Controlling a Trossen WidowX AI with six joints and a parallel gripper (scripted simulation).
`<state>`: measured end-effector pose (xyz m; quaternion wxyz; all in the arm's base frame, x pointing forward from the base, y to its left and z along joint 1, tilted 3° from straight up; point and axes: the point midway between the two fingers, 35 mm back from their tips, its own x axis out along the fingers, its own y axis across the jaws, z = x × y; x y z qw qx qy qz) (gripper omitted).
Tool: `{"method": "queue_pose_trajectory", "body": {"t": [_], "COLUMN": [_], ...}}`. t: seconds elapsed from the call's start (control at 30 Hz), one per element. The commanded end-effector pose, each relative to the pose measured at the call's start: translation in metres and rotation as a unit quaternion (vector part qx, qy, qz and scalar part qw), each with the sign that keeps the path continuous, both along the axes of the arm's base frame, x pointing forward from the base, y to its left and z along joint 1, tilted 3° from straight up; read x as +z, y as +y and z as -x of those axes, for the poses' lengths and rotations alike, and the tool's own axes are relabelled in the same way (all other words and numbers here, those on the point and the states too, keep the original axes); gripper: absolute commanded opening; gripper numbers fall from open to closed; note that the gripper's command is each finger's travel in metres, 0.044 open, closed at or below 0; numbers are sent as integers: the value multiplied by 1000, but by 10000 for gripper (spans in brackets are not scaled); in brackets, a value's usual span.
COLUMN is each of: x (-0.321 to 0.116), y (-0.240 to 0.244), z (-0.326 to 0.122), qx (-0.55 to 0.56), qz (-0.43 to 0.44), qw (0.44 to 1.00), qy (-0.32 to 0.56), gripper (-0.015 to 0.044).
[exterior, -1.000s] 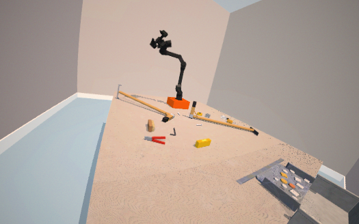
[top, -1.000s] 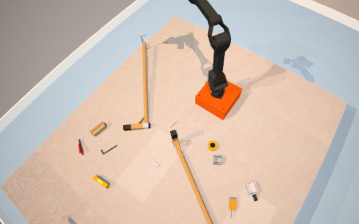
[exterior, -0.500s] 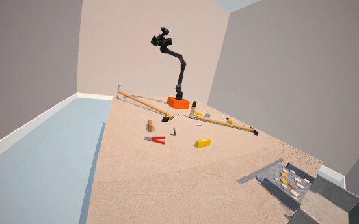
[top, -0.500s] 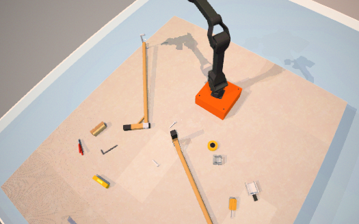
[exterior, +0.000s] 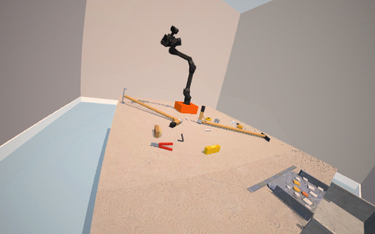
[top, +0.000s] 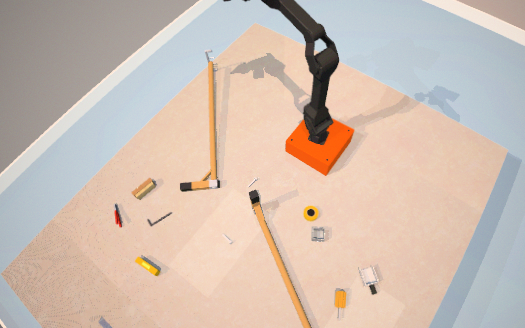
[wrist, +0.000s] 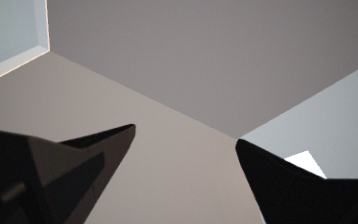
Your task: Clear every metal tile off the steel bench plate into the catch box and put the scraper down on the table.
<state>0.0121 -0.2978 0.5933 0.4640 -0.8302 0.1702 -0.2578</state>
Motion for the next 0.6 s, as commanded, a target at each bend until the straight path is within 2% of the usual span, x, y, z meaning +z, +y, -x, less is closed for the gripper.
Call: {"method": "queue_pose_trajectory", "body": {"t": [0.0, 0.57], "x": [2, 9], "y": [3, 9], "z": [-12, -56], "qx": [18, 91], "qz": [-12, -69], "qw": [1000, 989], "qy": [-20, -90], "gripper": [440, 440]}}
